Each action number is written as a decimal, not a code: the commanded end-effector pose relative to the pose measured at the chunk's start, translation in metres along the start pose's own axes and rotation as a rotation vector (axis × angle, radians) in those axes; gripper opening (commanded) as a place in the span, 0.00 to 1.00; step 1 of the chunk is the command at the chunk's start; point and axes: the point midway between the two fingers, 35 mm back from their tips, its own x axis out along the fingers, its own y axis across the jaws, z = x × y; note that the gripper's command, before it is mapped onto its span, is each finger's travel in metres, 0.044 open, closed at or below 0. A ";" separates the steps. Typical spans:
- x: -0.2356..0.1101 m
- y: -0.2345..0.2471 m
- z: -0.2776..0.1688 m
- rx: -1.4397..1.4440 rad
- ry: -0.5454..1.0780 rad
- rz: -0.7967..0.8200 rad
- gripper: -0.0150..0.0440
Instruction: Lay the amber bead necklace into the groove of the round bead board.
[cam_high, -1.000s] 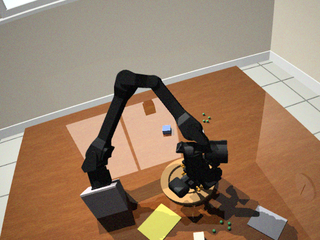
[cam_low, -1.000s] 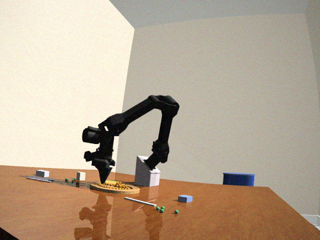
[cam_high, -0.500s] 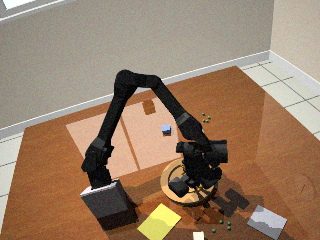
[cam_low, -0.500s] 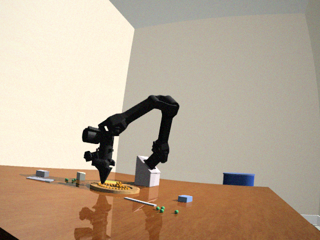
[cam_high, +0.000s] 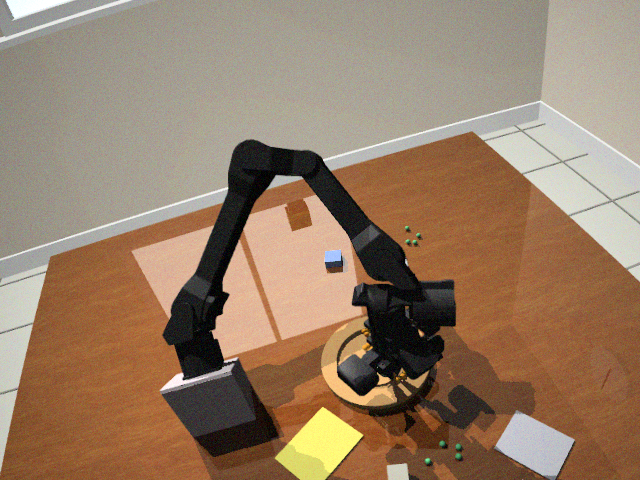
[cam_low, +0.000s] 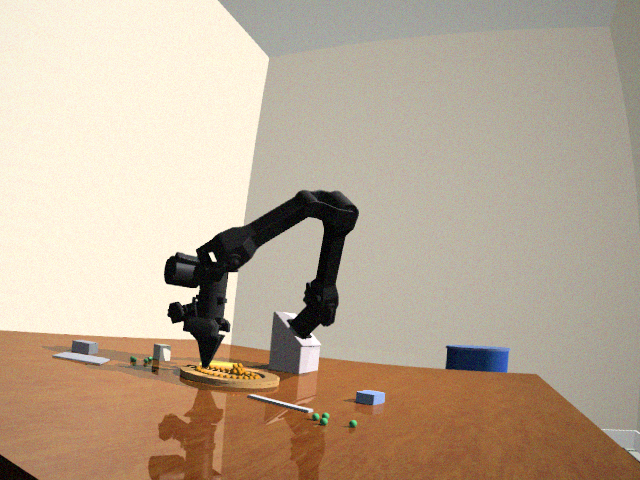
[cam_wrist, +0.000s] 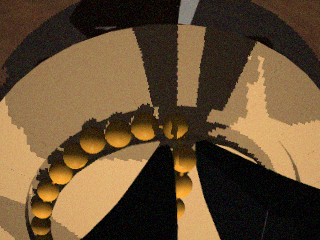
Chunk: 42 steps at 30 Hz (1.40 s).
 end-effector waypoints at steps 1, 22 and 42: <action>0.000 0.000 0.000 -0.001 0.000 0.000 0.25; 0.000 -0.010 0.009 0.004 0.004 0.002 0.25; -0.006 -0.010 0.009 0.003 0.004 0.003 0.97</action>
